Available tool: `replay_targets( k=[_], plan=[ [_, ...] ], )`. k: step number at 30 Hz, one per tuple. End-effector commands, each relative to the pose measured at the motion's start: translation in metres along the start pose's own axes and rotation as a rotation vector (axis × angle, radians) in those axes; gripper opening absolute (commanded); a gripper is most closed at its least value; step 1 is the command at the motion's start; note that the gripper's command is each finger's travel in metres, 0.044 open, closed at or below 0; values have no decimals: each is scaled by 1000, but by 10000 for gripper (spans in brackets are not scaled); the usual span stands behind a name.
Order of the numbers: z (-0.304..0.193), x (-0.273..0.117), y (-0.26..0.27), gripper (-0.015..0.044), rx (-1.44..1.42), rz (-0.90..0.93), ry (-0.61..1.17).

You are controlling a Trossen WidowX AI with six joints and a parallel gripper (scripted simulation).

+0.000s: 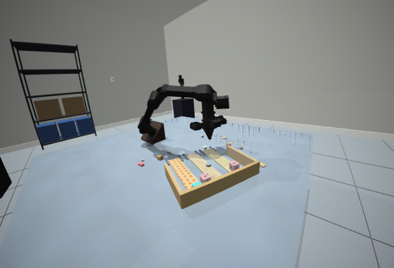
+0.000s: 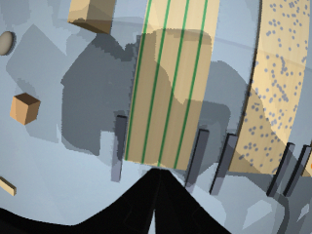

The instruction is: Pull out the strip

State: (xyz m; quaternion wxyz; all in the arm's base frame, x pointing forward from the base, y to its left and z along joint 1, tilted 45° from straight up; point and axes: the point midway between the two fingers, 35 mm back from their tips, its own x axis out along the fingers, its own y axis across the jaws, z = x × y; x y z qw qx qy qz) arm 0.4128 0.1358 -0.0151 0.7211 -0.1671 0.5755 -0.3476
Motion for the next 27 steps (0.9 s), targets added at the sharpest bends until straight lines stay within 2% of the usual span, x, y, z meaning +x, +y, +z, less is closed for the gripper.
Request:
replay_targets(
  k=[1,27],
  plan=[
    [-1,8,2,0,6,-3,10],
    [-4,51,1,0,6,-3,9]
  ],
)
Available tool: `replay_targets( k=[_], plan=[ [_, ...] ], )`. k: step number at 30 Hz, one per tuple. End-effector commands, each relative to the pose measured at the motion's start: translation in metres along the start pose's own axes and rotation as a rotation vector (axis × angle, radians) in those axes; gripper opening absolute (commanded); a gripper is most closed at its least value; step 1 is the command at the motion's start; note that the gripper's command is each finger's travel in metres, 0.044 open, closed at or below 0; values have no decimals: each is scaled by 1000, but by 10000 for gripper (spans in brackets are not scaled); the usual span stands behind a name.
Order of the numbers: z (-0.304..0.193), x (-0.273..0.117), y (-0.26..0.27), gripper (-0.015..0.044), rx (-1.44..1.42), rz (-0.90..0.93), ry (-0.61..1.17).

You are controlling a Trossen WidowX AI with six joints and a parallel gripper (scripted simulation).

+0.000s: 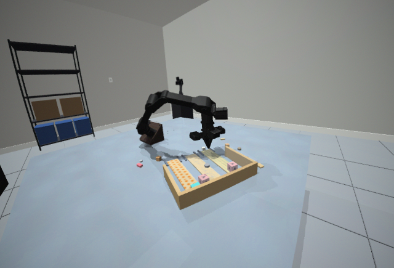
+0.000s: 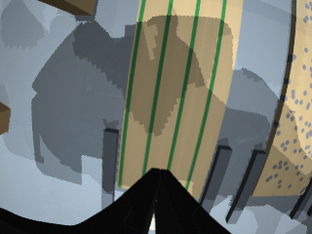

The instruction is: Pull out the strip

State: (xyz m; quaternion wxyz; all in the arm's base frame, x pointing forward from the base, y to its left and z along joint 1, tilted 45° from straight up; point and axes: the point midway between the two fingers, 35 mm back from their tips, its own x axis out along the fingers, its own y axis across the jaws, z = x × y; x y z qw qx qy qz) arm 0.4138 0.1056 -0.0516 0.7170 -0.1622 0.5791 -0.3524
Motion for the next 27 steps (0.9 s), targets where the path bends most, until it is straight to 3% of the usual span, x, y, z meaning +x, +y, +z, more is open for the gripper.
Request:
replay_targets(
  k=[1,27],
  plan=[
    [1,6,-2,0,-3,-1,-6],
    [-1,23,-4,0,-2,-2,-6]
  ],
)
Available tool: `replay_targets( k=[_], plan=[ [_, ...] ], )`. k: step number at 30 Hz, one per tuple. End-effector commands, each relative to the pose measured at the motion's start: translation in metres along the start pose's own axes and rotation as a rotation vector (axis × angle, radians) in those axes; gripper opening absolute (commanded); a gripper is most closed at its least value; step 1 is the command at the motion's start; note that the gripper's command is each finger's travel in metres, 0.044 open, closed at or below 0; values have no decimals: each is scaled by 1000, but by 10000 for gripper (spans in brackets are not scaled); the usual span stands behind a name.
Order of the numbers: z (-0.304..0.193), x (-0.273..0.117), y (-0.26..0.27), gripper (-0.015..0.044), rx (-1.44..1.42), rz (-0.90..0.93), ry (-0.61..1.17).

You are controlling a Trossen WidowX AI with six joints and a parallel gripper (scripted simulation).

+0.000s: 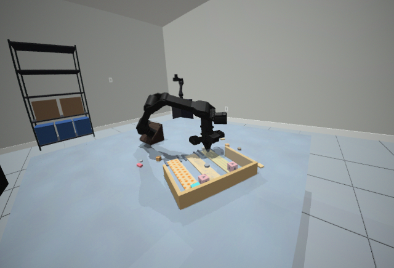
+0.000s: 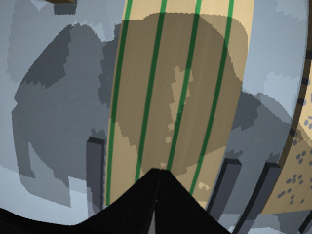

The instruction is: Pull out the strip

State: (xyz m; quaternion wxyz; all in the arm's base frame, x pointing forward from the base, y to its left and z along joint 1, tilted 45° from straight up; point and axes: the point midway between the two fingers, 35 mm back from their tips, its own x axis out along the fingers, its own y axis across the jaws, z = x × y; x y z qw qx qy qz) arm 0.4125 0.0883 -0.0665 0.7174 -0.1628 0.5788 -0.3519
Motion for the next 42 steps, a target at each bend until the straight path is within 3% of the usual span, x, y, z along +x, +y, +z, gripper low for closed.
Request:
replay_targets(
  k=[1,42],
  plan=[
    [2,0,-1,0,-1,-2,-5],
    [-16,4,0,0,-2,-2,-5]
  ],
)
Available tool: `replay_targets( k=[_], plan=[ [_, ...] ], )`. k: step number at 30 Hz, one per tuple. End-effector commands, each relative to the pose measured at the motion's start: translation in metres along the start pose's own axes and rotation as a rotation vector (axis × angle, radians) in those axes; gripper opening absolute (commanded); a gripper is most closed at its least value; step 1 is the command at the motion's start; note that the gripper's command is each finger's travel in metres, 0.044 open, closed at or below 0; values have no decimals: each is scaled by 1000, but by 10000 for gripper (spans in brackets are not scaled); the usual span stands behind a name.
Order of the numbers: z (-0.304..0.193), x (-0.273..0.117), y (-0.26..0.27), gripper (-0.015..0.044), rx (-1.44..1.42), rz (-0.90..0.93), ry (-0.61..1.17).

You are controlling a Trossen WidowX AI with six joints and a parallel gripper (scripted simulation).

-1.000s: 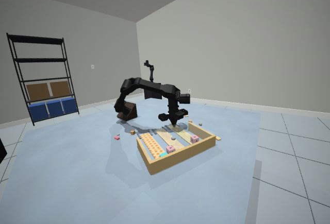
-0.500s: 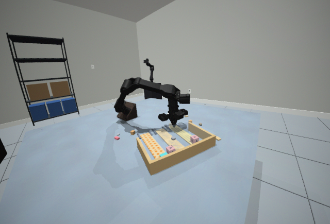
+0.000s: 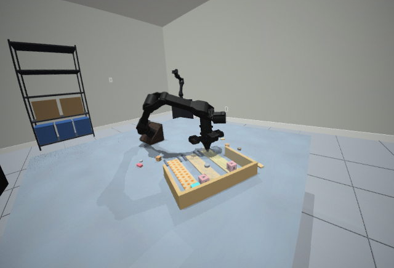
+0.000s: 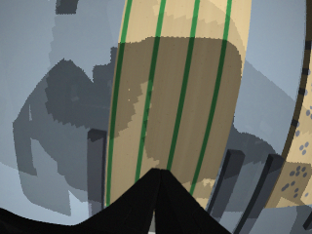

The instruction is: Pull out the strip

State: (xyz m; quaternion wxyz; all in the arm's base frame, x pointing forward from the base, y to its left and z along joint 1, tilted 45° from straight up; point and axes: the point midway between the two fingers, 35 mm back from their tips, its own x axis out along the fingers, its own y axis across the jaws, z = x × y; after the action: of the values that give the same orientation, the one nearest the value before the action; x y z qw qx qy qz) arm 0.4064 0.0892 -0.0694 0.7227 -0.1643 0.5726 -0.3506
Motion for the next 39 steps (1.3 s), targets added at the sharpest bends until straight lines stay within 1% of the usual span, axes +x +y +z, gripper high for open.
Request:
replay_targets(
  k=[1,39],
  plan=[
    [-11,3,0,0,-4,-4,12],
    [-69,4,0,0,-6,-3,14]
  ],
)
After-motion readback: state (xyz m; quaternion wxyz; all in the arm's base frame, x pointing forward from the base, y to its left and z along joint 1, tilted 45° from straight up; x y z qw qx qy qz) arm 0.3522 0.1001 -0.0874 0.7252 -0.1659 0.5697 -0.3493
